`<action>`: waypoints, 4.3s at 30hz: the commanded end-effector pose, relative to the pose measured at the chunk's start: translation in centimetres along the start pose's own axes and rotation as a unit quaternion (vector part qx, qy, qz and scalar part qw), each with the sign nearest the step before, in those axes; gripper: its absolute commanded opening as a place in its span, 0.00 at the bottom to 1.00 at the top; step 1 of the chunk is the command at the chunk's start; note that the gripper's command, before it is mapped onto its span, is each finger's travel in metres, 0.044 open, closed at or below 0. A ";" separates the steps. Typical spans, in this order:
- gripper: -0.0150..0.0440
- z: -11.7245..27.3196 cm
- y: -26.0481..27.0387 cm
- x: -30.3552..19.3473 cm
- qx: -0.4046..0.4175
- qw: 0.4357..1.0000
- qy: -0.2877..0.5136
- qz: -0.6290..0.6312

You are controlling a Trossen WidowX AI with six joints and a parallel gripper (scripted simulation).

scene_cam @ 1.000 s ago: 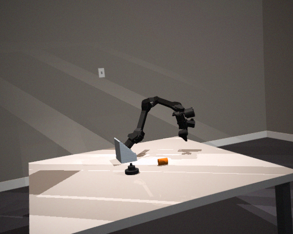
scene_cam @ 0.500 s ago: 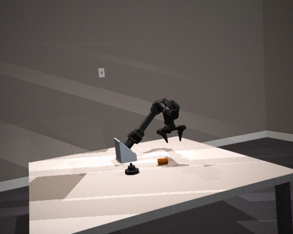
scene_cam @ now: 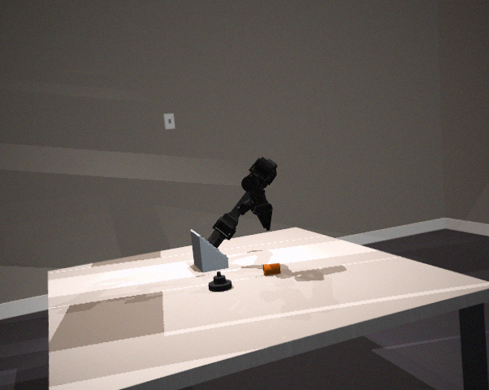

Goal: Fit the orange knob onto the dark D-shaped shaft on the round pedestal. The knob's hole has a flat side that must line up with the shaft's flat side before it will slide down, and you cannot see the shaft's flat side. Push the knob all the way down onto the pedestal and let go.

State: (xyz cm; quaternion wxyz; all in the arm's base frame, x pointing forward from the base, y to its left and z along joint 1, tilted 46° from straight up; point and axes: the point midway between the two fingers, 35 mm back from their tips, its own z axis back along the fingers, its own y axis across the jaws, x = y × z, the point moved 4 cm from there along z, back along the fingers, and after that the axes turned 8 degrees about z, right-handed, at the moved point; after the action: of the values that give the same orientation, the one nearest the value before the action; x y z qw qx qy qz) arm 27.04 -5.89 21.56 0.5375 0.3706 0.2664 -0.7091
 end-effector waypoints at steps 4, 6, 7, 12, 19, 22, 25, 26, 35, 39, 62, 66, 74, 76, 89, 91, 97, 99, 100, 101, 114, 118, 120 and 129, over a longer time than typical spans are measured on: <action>1.00 -0.2 0.0 0.3 -0.003 1.000 0.000 -0.015; 1.00 -2.2 0.2 0.7 -0.012 1.000 0.001 -0.006; 1.00 -3.9 0.3 1.0 -0.019 1.000 0.003 0.001; 1.00 -9.4 -0.4 1.8 -0.044 0.999 0.011 0.025; 1.00 -10.3 -0.5 1.9 -0.044 0.999 0.011 0.025; 1.00 -11.7 -0.7 2.1 -0.044 0.999 0.011 0.025; 1.00 -11.8 -0.7 2.2 -0.044 0.999 0.012 0.025; 1.00 -11.9 -0.7 2.2 -0.044 0.999 0.011 0.025; 1.00 -13.3 -0.8 2.4 -0.044 0.999 0.011 0.025; 1.00 -13.9 -0.8 2.5 -0.044 0.999 0.011 0.025; 0.73 -16.3 -1.2 2.8 -0.044 0.999 0.013 0.025; 0.66 -16.3 -1.2 2.8 -0.044 0.999 0.013 0.025; 0.65 -16.3 -1.2 2.8 -0.044 0.999 0.013 0.025; 0.63 -16.3 -1.2 2.8 -0.044 0.999 0.013 0.025; 0.56 -16.1 -1.1 2.4 -0.047 0.998 -0.013 0.028; 0.56 -15.9 -1.1 2.0 -0.049 0.998 -0.032 0.029; 0.56 -15.7 -1.0 1.0 -0.055 0.994 -0.084 0.032; 0.56 -15.6 -0.9 0.7 -0.057 0.993 -0.101 0.033; 0.56 -15.6 -0.9 0.5 -0.058 0.992 -0.109 0.033; 0.56 -15.5 -0.9 0.3 -0.059 0.991 -0.118 0.033; 0.56 -15.5 -0.7 -2.0 -0.070 0.971 -0.228 0.038; 0.56 -15.5 -0.7 -2.7 -0.073 0.962 -0.261 0.040; 0.56 -15.6 -0.6 -3.0 -0.075 0.957 -0.277 0.040; 0.56 -16.0 -0.6 -4.5 -0.082 0.932 -0.350 0.043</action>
State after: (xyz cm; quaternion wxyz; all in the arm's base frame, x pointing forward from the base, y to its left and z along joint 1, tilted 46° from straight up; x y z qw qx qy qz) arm 30.84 8.83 15.60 0.6535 0.0881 0.1177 -0.7425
